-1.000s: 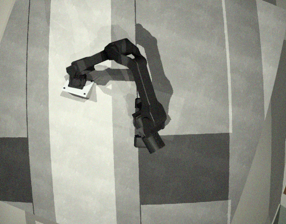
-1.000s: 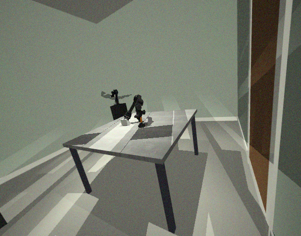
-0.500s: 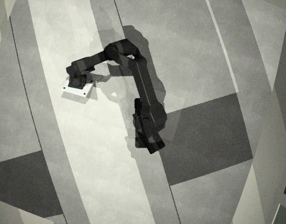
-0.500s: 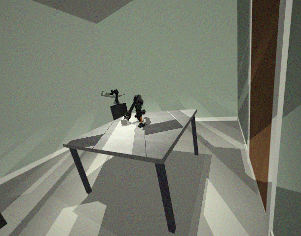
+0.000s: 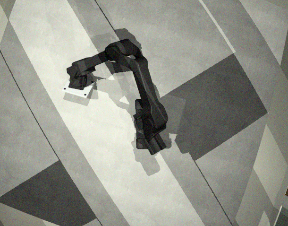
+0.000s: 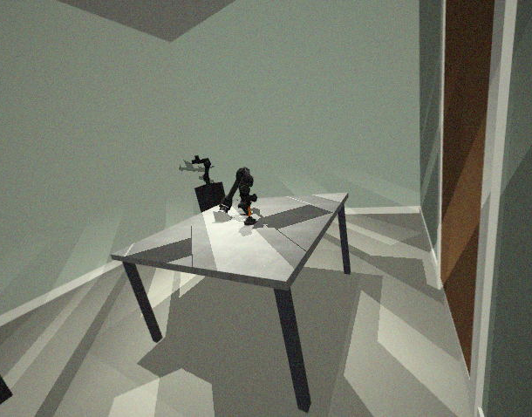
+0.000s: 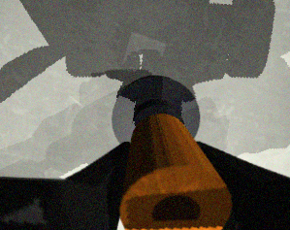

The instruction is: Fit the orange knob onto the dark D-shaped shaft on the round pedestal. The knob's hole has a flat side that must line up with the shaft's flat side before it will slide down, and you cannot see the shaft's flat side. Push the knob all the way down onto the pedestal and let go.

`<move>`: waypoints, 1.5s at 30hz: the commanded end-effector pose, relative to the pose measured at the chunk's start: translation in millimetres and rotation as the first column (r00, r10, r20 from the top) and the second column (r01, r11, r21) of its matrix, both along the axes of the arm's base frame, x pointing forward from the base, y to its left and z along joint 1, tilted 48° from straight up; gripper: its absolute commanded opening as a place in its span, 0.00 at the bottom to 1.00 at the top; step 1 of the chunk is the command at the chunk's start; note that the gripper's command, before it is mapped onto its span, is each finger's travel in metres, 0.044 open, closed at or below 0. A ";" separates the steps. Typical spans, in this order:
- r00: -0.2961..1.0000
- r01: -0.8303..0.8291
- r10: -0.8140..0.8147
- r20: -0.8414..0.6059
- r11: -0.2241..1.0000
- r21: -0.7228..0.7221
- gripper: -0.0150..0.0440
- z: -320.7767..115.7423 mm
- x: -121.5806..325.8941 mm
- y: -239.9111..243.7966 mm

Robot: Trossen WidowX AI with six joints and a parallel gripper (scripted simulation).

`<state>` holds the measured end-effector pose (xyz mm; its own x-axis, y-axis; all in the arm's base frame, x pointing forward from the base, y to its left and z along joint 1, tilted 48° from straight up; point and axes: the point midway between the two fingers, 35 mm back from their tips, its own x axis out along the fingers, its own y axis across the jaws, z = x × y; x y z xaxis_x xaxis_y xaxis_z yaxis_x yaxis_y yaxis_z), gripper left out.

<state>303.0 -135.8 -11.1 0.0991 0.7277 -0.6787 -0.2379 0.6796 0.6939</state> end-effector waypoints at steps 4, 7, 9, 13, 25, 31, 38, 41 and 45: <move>1.000 0.003 -0.003 0.007 1.000 -0.001 0.25 -1.5 0.6 0.8; 1.000 0.003 -0.003 0.007 1.000 -0.001 0.25 -1.5 0.6 0.8; 1.000 0.003 -0.003 0.007 1.000 -0.001 0.25 -1.0 0.0 0.1; 1.000 0.003 -0.003 0.007 1.000 -0.001 0.25 1.1 -1.9 -2.3; 0.998 -0.033 0.033 0.045 0.999 -0.007 0.25 -1.7 -1.0 -0.8; 0.998 -0.033 0.033 0.046 0.999 -0.007 0.25 -4.7 -0.6 3.1; 0.998 -0.035 0.035 0.047 0.999 -0.007 0.25 -11.5 0.5 10.5; 0.998 -0.035 0.035 0.047 0.999 -0.007 0.25 -14.0 1.1 13.3; 0.998 -0.046 0.046 0.048 0.999 -0.009 0.25 -12.9 1.2 13.7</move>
<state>304.1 -121.9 -24.3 0.0986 0.7273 -0.6792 -0.3014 0.6723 0.6762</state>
